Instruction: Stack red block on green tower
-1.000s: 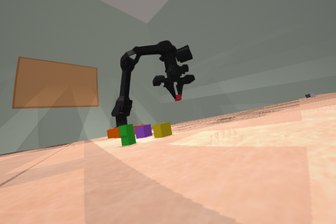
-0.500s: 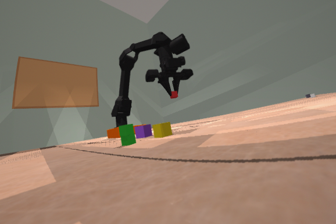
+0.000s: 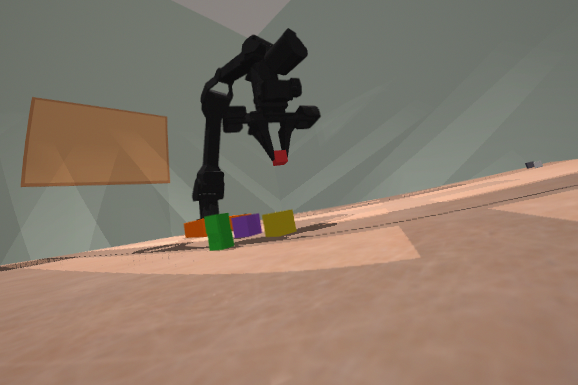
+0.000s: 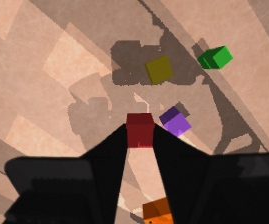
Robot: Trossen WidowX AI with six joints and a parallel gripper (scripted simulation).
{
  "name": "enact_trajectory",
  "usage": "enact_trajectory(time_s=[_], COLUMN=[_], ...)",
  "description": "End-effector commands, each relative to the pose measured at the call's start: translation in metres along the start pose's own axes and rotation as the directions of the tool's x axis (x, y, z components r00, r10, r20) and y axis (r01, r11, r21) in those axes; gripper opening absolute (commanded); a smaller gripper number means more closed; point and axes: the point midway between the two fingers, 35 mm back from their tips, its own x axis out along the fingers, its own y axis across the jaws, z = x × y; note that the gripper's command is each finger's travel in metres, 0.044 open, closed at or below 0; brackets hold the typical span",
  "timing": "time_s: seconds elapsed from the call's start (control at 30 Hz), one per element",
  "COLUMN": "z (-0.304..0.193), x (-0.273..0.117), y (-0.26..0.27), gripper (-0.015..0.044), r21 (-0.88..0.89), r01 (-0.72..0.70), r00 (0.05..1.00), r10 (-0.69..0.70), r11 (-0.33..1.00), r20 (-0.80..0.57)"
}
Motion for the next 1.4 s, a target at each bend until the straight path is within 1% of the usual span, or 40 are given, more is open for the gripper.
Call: enact_trajectory(time_s=[0.0,0.33,0.6,0.73,1.0,1.23,1.37], z=[0.014,0.049,0.067,0.067,0.066,0.065,0.064], x=[0.0,0.0,0.0,0.003,0.038,0.049,0.063], y=[-0.016,-0.072,-0.118,-0.12,-0.12,-0.122,-0.122], gripper=[0.0,0.0,0.0,0.0,0.0,0.0,0.0], r21=[-0.005,-0.017,-0.026,-0.026,-0.026,-0.026,-0.026], r01=[-0.002,0.007,0.01,0.011,0.01,0.01,0.01], r00=[1.0,1.0,1.0,1.0,1.0,1.0,1.0], r10=[0.002,-0.007,-0.011,-0.011,-0.011,-0.011,-0.011], r11=[1.0,1.0,1.0,1.0,1.0,1.0,1.0], r20=[-0.002,-0.01,-0.018,-0.018,-0.018,-0.018,-0.018])
